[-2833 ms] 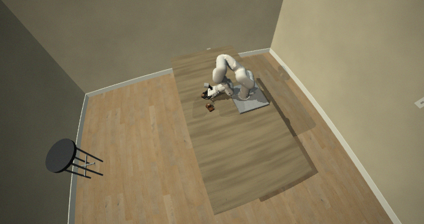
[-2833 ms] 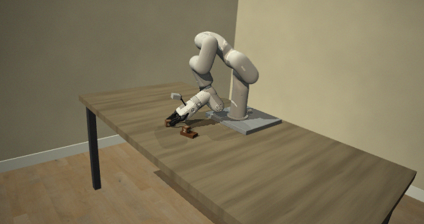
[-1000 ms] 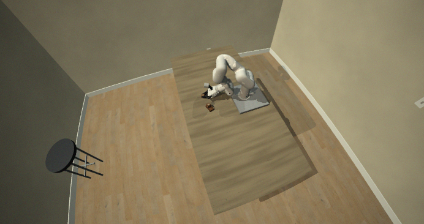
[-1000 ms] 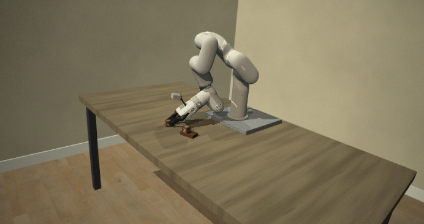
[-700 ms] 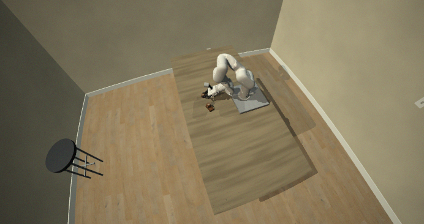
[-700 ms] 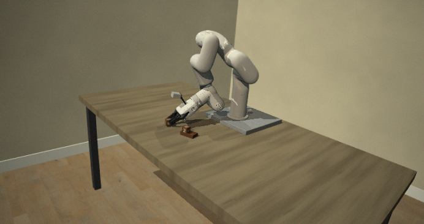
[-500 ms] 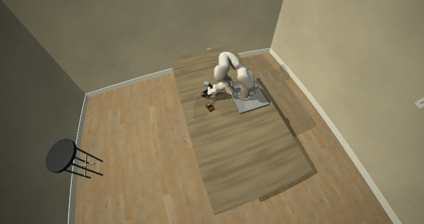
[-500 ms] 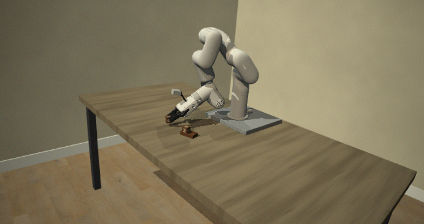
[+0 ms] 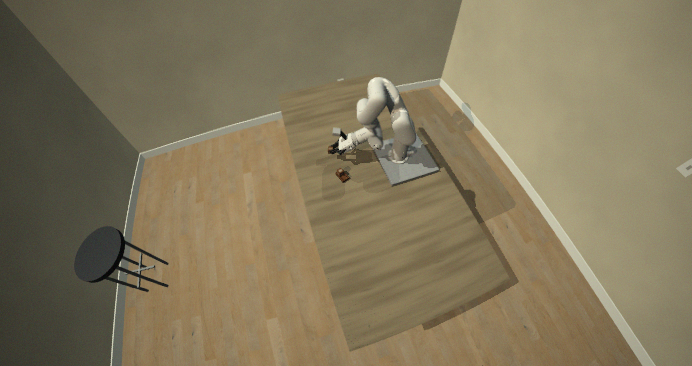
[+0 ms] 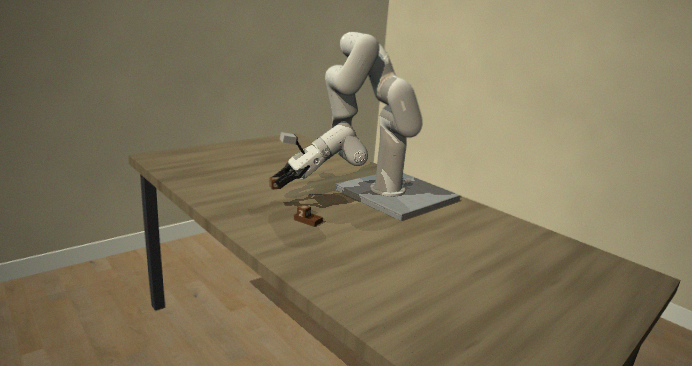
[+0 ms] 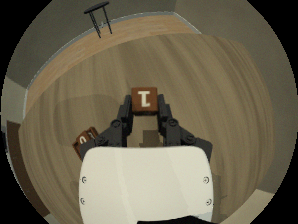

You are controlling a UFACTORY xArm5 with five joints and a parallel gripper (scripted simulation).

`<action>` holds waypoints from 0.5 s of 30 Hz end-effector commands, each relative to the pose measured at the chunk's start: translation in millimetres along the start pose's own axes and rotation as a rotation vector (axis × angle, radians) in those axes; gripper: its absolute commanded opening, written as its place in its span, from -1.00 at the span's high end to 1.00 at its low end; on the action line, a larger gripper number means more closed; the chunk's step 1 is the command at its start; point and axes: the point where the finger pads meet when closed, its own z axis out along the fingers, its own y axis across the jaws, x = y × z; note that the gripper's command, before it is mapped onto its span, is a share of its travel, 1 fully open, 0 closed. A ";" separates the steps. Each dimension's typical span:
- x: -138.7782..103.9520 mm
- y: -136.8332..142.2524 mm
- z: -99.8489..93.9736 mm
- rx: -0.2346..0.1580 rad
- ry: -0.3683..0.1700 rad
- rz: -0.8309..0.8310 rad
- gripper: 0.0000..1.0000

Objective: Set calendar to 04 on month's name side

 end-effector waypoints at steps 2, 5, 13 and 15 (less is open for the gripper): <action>3.4 0.0 -1.9 0.000 -0.001 0.000 0.43; 3.4 0.0 -1.9 0.000 -0.001 0.000 0.43; 4.1 -0.1 -1.3 0.000 -0.017 0.000 0.43; 5.1 -0.1 -0.6 0.000 -0.043 0.000 0.43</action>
